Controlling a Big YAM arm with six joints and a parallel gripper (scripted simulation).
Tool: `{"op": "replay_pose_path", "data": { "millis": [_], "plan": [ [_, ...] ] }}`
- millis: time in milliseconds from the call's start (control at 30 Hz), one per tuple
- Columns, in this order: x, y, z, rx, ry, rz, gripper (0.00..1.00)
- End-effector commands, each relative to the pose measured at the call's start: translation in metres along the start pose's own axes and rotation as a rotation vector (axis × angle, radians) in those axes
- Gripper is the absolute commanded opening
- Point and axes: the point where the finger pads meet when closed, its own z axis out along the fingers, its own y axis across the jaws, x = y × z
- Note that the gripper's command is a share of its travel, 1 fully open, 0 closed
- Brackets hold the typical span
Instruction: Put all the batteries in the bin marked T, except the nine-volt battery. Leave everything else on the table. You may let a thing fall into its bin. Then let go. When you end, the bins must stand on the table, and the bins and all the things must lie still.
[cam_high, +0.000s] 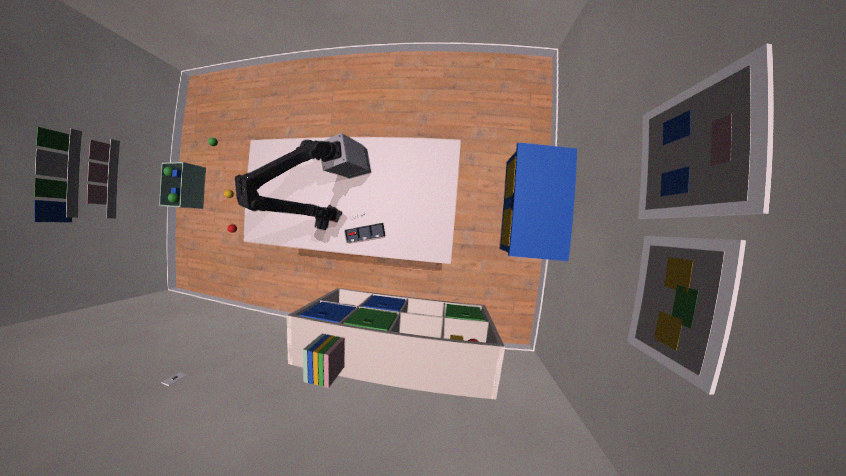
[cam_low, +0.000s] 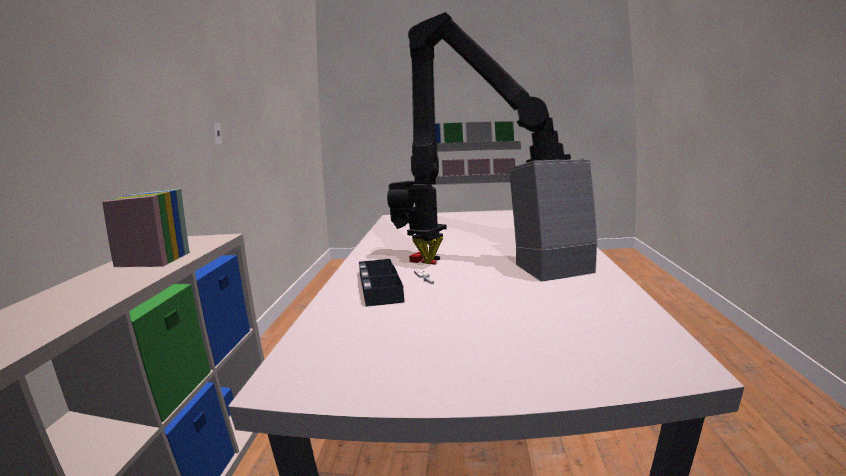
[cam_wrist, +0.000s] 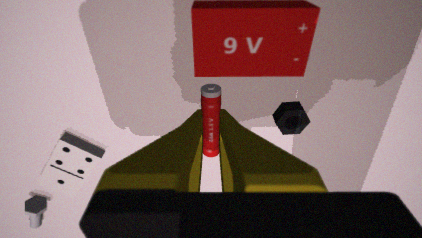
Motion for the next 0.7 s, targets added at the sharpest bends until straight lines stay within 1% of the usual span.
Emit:
{"op": "replay_pose_path", "data": {
  "millis": [0,267,300,333,467,500,533,667],
  "plan": [
    [-0.007,0.003,-0.003,-0.006,-0.014,-0.002,0.04],
    [-0.007,0.003,-0.003,-0.006,-0.014,-0.002,0.04],
    [-0.004,0.005,0.0,-0.004,0.0,-0.015,0.04],
    [-0.007,0.003,-0.003,-0.006,-0.014,-0.002,0.04],
    [-0.007,0.003,-0.003,-0.006,-0.014,-0.002,0.04],
    [-0.011,0.009,-0.012,-0.012,-0.023,-0.011,0.04],
    [-0.006,0.007,-0.016,-0.009,-0.015,-0.006,0.04],
    [-0.006,0.007,-0.029,-0.009,-0.015,-0.004,0.04]
  ]
}}
